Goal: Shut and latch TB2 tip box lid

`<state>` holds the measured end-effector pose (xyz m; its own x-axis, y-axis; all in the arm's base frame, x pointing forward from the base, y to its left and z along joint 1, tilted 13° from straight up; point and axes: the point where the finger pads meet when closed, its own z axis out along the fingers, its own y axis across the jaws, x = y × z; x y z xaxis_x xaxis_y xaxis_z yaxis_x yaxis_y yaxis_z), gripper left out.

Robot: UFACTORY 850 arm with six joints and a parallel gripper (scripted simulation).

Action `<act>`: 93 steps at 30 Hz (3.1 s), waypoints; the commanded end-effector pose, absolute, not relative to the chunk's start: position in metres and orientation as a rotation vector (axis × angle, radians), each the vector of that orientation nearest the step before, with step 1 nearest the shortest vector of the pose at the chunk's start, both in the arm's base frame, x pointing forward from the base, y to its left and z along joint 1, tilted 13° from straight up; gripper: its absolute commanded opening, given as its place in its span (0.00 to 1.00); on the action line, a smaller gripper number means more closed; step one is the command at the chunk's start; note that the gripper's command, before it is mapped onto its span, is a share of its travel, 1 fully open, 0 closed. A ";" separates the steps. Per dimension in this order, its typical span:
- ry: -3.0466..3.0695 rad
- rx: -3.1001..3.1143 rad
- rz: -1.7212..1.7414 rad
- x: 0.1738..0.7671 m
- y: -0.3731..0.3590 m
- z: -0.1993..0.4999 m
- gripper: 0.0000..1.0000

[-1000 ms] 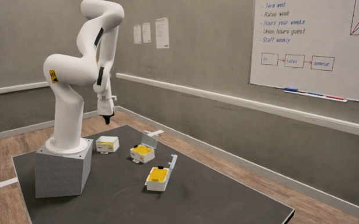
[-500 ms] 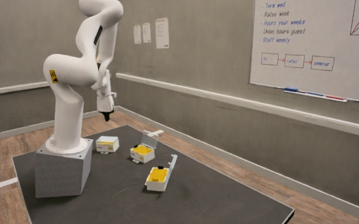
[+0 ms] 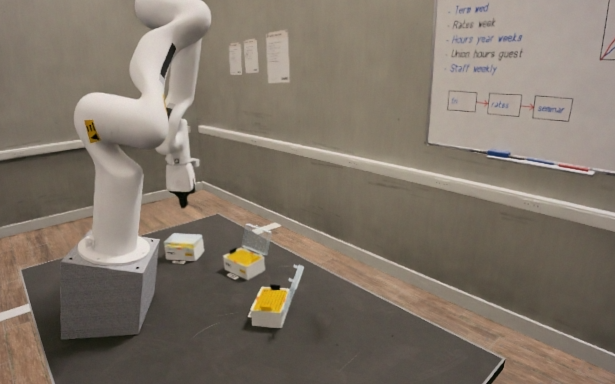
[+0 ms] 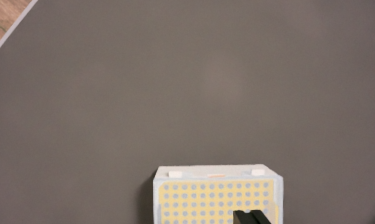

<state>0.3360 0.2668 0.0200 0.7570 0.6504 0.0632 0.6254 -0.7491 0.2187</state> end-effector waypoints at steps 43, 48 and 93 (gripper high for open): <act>1.015 2.770 0.203 0.313 0.234 -0.025 0.00; 1.015 2.770 0.203 0.308 0.228 -0.033 0.00; 1.015 2.770 0.202 0.300 0.207 -0.084 0.00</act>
